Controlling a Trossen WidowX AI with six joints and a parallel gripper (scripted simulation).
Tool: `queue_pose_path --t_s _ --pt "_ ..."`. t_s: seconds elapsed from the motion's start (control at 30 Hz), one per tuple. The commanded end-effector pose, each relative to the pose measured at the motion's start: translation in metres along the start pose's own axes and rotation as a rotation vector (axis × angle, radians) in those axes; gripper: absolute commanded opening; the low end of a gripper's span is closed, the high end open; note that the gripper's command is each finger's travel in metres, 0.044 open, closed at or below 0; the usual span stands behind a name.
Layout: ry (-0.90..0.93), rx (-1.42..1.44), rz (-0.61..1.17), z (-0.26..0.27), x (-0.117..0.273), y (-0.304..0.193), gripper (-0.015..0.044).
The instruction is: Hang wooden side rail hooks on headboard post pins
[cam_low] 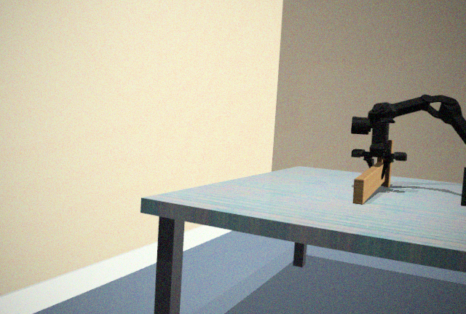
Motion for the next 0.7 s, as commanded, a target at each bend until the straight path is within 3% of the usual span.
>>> queue_pose_path --t_s 0.0,0.67 --pt "-0.011 -0.002 0.002 -0.0007 0.0040 -0.0021 0.0000" --pt "-0.011 -0.002 0.002 -0.0014 0.0047 -0.0044 0.0000"
Point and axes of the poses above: the point midway between the two fingers, 35 mm back from their tips, its own x axis back along the fingers, its own z axis across the jaws, y = z × x, the point moved 4 cm from there along x, back along the fingers, and after that the axes turned 8 degrees about x, right-handed, at the moved point
